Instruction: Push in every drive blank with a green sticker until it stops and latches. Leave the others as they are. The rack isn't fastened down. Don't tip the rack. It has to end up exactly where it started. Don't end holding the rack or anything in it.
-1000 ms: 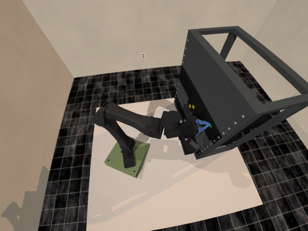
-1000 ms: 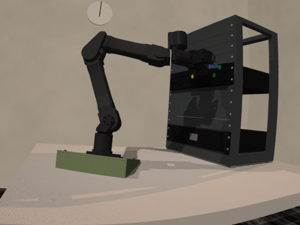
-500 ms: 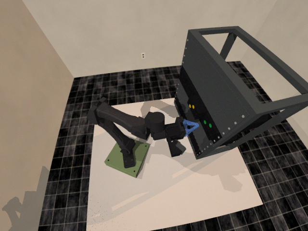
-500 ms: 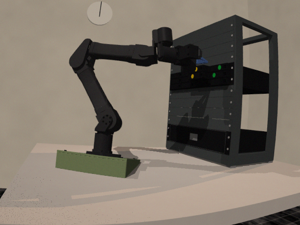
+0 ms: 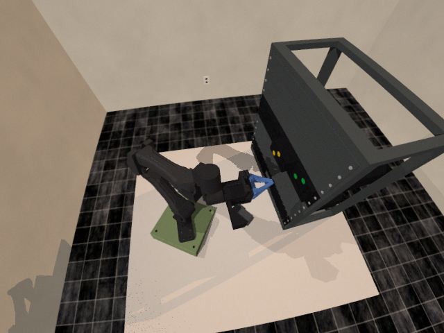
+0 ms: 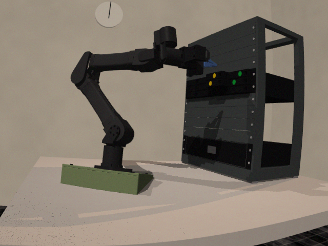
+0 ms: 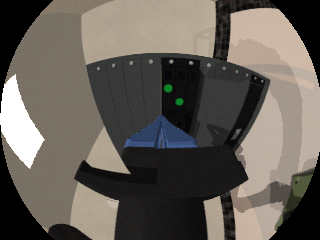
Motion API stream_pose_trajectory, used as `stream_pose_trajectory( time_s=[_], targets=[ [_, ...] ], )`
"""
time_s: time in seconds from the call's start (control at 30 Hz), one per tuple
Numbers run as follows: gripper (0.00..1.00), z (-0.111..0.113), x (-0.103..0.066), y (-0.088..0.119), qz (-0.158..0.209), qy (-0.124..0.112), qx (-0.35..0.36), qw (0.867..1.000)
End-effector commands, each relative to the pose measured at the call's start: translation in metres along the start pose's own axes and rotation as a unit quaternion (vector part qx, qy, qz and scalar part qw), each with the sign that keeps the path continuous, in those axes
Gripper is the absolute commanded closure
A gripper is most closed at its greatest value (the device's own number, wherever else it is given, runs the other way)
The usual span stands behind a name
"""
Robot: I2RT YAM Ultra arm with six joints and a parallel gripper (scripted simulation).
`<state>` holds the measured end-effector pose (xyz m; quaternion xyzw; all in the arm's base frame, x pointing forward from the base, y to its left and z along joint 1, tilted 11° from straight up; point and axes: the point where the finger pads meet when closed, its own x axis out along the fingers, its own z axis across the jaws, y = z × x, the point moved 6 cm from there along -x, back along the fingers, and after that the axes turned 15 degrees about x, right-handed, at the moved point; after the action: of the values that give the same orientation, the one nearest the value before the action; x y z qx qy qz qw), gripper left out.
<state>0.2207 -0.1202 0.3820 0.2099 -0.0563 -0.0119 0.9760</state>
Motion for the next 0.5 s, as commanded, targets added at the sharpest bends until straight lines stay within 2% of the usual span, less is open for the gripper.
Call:
stream_pose_trajectory(
  time_s=[0.0,0.1,0.2,0.47],
  targets=[
    [1.00,-0.006,-0.010,-0.001,0.001,0.007,0.006,1.000],
    [1.00,-0.007,-0.014,-0.001,0.001,0.007,0.007,1.000],
    [1.00,-0.007,-0.027,-0.001,0.005,0.000,-0.004,1.000],
    [1.00,-0.016,-0.058,-0.006,0.005,0.001,-0.004,1.000]
  ],
)
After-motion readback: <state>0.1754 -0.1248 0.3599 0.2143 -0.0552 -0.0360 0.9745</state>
